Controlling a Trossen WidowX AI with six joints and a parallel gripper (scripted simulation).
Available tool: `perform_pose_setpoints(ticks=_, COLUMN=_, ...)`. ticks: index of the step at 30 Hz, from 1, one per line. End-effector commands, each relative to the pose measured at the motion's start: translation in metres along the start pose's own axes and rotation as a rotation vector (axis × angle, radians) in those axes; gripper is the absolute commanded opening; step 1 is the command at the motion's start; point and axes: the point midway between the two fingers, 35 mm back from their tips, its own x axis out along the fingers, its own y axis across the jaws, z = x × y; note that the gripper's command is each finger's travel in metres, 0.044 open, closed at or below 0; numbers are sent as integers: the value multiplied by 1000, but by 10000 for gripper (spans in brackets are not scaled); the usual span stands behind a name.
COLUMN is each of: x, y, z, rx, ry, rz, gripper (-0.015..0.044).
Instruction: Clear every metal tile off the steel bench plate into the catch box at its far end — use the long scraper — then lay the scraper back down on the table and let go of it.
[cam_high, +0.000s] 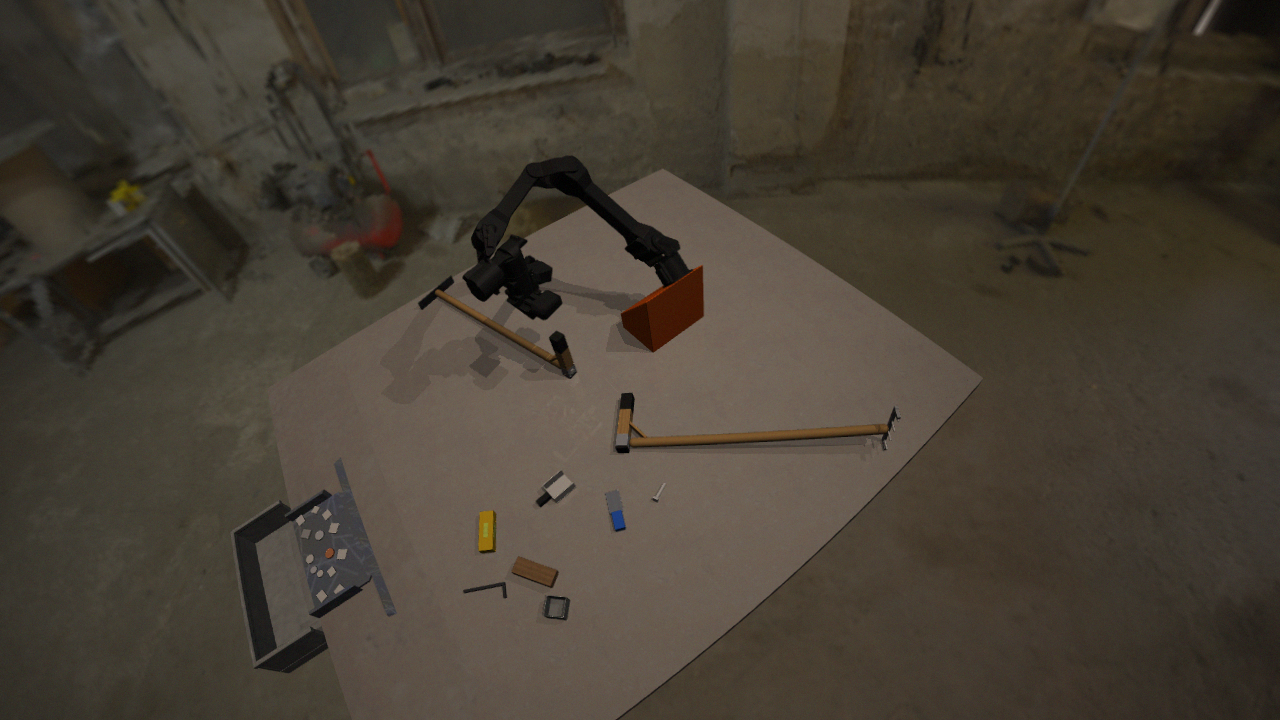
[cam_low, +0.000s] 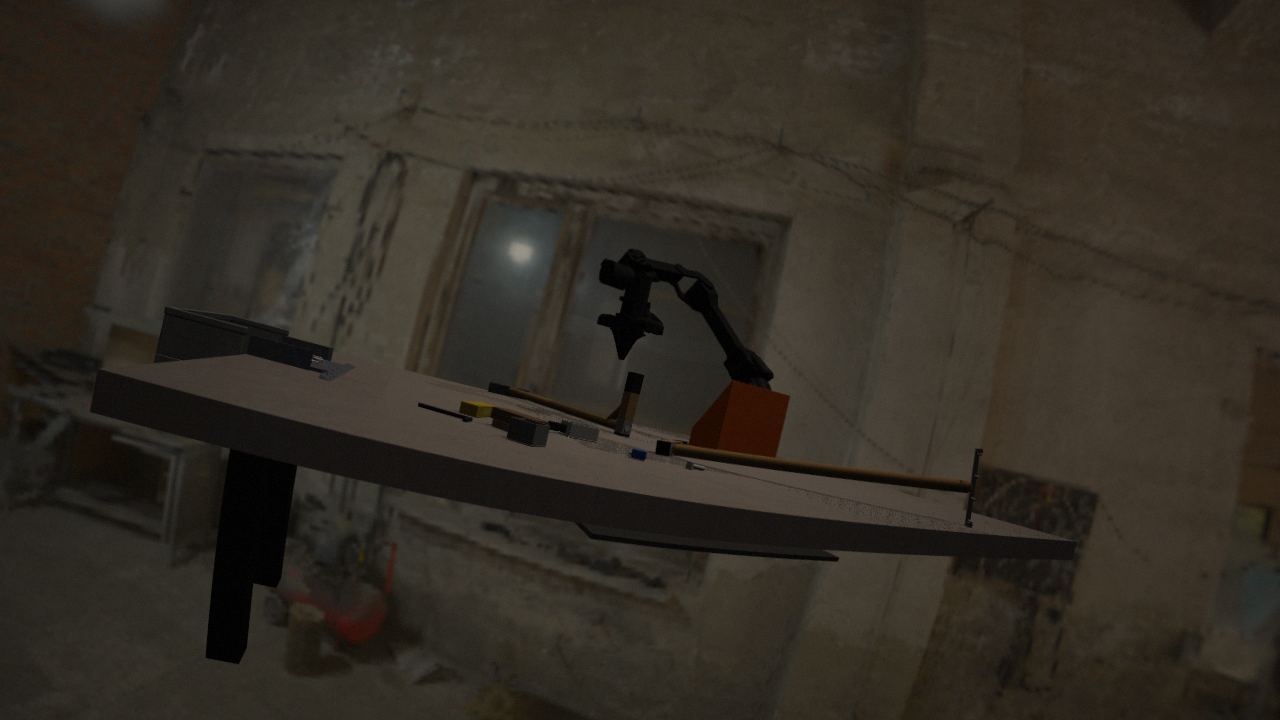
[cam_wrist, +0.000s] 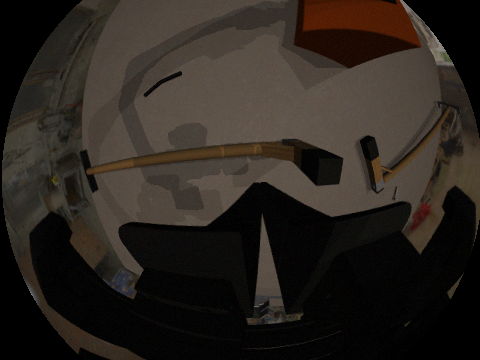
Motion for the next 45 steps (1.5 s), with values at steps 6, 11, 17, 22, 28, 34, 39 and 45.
perform_pose_setpoints(ticks=6, x=3, y=1, z=1, rx=135, ry=-2, rz=3, gripper=0)
perform_pose_setpoints(ticks=11, x=4, y=1, z=1, rx=214, ry=-1, rz=2, gripper=0)
perform_pose_setpoints(ticks=17, x=6, y=1, z=1, rx=309, ry=-1, rz=2, gripper=0)
perform_pose_setpoints(ticks=22, x=7, y=1, z=1, rx=388, ry=-1, rz=1, gripper=0)
perform_pose_setpoints(ticks=28, x=8, y=1, z=0, rx=483, ry=0, rz=0, gripper=0)
perform_pose_setpoints(ticks=34, x=10, y=1, z=0, rx=577, ry=0, rz=0, gripper=0)
perform_pose_setpoints(ticks=39, x=11, y=1, z=0, rx=656, ry=0, rz=-1, gripper=0)
perform_pose_setpoints(ticks=45, x=12, y=1, z=0, rx=751, ry=0, rz=-1, gripper=0)
